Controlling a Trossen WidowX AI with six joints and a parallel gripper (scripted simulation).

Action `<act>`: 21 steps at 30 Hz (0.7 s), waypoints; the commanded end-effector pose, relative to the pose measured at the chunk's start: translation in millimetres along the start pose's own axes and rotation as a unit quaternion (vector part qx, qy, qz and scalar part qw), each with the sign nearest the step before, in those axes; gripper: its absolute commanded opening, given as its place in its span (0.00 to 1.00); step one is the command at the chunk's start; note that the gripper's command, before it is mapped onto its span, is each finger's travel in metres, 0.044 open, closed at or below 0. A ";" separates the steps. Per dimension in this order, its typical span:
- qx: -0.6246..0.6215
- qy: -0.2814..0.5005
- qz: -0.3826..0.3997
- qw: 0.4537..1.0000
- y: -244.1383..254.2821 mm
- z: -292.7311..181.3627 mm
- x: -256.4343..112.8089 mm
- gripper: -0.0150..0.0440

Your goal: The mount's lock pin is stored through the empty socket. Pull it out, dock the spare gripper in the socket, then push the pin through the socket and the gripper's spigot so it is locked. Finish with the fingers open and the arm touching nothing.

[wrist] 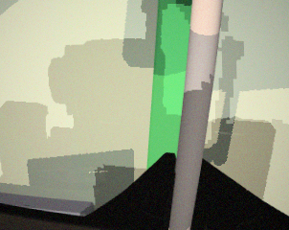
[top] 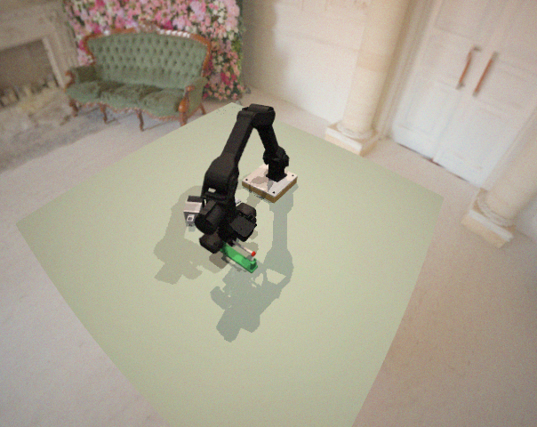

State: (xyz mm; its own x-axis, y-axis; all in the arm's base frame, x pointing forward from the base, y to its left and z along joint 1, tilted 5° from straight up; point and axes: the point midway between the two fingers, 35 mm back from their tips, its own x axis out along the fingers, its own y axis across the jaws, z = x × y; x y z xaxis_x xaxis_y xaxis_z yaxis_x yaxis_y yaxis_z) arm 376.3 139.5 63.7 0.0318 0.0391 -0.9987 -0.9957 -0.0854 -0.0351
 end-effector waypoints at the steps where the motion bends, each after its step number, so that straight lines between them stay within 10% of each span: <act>1: -0.001 0.000 0.001 1.000 0.8 -1.5 6.9 0.25; 21: -0.001 -0.001 -0.003 1.000 0.4 -4.4 33.8 0.25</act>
State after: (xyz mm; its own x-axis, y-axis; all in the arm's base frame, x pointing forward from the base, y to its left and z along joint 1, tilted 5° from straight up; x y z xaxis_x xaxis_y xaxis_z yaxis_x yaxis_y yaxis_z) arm 377.4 137.2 35.8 0.0391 0.0414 -0.9984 -0.9955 -0.0849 -0.0425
